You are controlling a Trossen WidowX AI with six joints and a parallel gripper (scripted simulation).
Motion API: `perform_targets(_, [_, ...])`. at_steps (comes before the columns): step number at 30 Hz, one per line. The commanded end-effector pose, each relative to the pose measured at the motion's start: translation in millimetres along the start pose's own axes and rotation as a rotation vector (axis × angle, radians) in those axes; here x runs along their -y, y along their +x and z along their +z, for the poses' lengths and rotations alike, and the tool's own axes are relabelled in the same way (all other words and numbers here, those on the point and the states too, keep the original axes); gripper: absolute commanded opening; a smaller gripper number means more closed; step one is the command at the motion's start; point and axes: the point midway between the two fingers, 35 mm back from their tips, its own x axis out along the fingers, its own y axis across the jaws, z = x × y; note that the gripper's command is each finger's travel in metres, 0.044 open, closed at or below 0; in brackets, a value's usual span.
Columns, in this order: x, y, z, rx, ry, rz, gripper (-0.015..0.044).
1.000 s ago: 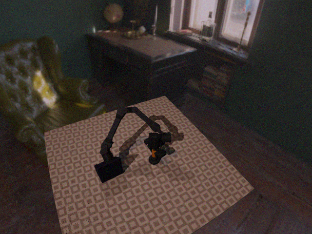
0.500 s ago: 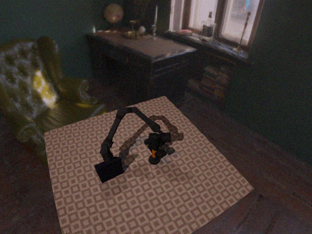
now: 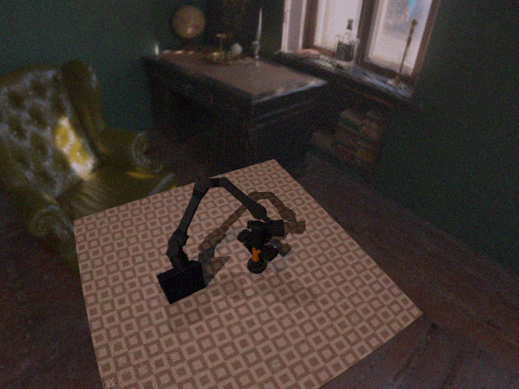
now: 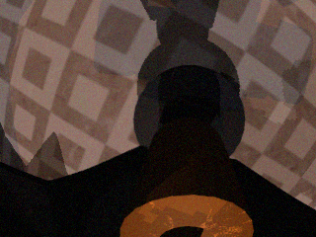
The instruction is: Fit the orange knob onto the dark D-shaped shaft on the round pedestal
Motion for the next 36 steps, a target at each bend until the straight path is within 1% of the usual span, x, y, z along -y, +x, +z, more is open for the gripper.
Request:
perform_targets(1, [1.8,-2.4,2.7,0.009,-0.033,-0.003,0.0000])
perform_targets(13, [4.0,3.5,2.8,0.009,-0.033,-0.003,0.0000])
perform_targets(25, [1.0,-1.8,0.7,0.008,-0.033,-0.003,0.0000])
perform_targets(27, [0.7,-1.9,0.6,0.008,-0.060,-0.003,0.0000])
perform_targets(32, [-1.1,-3.1,1.3,0.008,-0.232,-0.004,0.0000])
perform_targets(36, [-0.5,-2.5,1.8,0.008,-0.243,-0.004,0.0000])
